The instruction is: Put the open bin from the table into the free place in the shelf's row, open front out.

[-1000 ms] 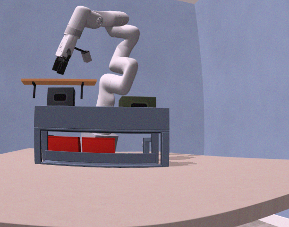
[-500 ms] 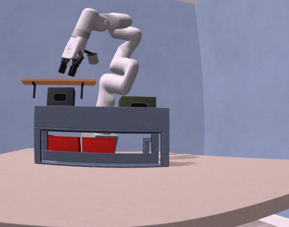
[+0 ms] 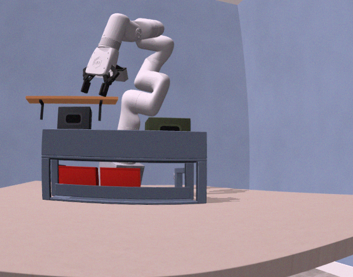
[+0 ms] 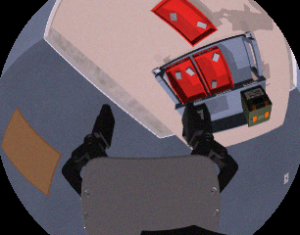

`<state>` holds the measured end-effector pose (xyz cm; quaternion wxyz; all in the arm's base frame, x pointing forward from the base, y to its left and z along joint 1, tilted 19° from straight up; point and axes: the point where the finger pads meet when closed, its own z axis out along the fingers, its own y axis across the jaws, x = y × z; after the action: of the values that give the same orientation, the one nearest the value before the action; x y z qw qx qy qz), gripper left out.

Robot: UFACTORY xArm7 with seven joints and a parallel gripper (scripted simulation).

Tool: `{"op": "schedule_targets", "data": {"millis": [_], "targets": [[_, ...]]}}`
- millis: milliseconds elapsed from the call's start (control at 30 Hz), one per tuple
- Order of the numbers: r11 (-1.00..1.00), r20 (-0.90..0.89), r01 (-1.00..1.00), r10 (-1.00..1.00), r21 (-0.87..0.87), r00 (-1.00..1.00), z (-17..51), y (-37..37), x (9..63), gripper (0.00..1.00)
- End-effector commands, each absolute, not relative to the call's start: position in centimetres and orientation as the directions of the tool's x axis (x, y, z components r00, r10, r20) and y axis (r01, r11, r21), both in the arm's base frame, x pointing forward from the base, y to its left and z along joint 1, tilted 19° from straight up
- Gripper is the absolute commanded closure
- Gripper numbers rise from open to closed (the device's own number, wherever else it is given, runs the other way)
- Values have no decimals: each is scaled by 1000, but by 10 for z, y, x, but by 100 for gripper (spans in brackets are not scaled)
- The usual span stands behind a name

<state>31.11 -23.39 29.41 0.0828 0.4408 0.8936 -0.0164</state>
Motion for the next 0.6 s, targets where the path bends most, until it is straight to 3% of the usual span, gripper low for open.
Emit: {"op": "schedule_targets", "data": {"millis": [0, 100, 500, 567], "targets": [[686, -178, 724, 722, 64, -668, 294, -214, 318, 0], [788, -200, 610, 614, 90, -764, 292, -182, 327, 0], [788, -200, 610, 614, 90, -764, 292, -182, 327, 0], [844, -216, 526, 536, 105, -816, 290, -164, 332, 0]]}}
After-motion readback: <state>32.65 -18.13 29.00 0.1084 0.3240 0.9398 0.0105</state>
